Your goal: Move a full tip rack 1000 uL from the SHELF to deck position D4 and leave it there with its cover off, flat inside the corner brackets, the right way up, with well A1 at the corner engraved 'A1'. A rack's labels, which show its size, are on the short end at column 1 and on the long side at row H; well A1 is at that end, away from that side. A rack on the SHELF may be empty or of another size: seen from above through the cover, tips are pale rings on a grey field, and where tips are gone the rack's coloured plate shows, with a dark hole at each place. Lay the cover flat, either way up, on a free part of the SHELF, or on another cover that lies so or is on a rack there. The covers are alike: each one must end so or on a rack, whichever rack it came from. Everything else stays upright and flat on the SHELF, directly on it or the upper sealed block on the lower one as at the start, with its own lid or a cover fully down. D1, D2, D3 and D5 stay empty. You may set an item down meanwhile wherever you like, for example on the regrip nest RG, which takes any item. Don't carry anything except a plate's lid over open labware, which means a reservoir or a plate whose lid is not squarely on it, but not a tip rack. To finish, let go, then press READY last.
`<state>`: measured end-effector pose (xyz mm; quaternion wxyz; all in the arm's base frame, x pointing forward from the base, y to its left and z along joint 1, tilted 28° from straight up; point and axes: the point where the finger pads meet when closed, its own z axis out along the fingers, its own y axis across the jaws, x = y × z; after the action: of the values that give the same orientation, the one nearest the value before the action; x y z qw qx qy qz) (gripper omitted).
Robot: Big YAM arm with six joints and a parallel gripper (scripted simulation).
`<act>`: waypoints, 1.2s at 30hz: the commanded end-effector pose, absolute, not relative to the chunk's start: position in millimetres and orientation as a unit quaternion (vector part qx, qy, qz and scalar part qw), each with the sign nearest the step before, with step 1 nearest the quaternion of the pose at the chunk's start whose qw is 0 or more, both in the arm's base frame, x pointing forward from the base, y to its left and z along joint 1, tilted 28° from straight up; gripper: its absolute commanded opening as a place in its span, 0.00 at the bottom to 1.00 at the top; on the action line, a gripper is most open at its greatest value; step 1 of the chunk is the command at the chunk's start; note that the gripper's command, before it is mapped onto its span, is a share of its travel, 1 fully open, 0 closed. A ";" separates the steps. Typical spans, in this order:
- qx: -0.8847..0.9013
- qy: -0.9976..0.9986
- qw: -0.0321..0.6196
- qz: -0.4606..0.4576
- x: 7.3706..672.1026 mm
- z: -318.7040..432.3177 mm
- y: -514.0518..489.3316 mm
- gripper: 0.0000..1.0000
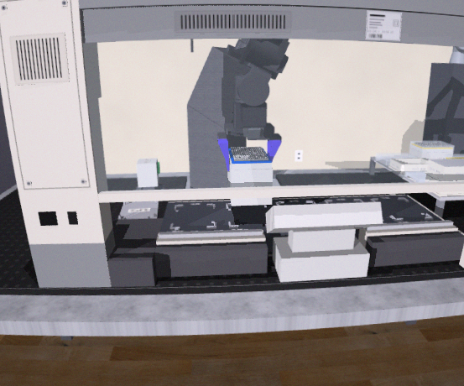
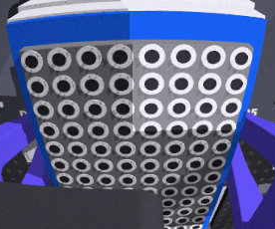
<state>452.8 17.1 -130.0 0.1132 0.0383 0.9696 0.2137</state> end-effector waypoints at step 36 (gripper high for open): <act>0.032 0.966 0.147 0.211 485.1 -142.8 32.4 0.00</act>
<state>465.7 32.2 -161.0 0.1184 0.0374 0.9691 0.2131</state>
